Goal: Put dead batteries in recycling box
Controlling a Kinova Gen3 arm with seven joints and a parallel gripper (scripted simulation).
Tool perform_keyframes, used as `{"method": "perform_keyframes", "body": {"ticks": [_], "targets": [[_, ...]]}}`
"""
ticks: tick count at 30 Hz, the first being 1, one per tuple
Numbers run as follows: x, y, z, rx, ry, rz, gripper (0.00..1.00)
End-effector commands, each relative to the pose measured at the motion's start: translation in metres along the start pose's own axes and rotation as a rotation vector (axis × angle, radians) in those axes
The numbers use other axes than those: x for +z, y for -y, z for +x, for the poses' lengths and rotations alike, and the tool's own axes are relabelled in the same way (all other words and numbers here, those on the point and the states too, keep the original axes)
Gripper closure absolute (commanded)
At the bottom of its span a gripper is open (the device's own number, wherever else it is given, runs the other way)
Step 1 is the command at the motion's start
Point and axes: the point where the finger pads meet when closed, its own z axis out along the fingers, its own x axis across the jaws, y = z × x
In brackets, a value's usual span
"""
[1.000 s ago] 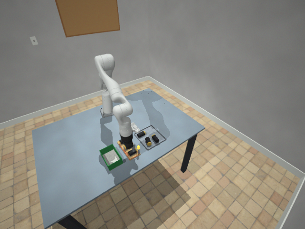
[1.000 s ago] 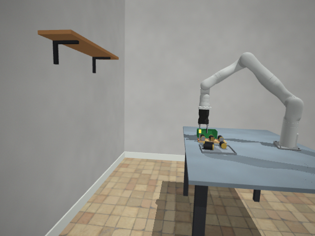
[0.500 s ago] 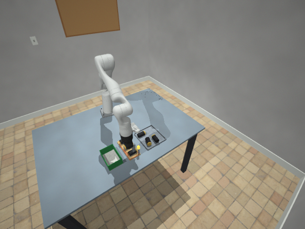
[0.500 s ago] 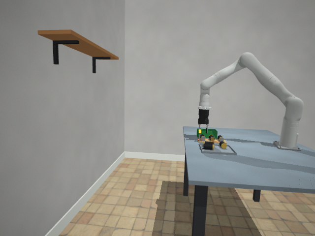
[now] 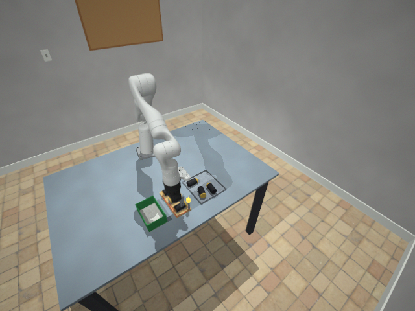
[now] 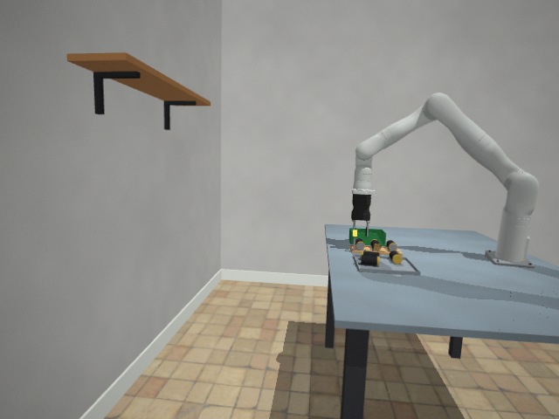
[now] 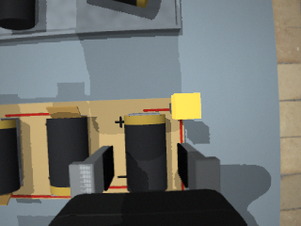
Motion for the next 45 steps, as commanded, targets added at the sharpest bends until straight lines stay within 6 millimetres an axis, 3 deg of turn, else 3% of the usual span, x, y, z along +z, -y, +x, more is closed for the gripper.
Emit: {"method": "perform_keyframes", "body": {"ticks": [1,23,34,45], "targets": [[-0.001,0.0,0.001,0.0,-0.002,-0.001,0.1],[0.0,0.0,0.001,0.0,-0.002,-0.001,0.1],[0.031,0.0,0.001,0.0,-0.002,-0.001,0.1],[0.039,0.0,0.001,0.0,-0.002,-0.001,0.1]]}}
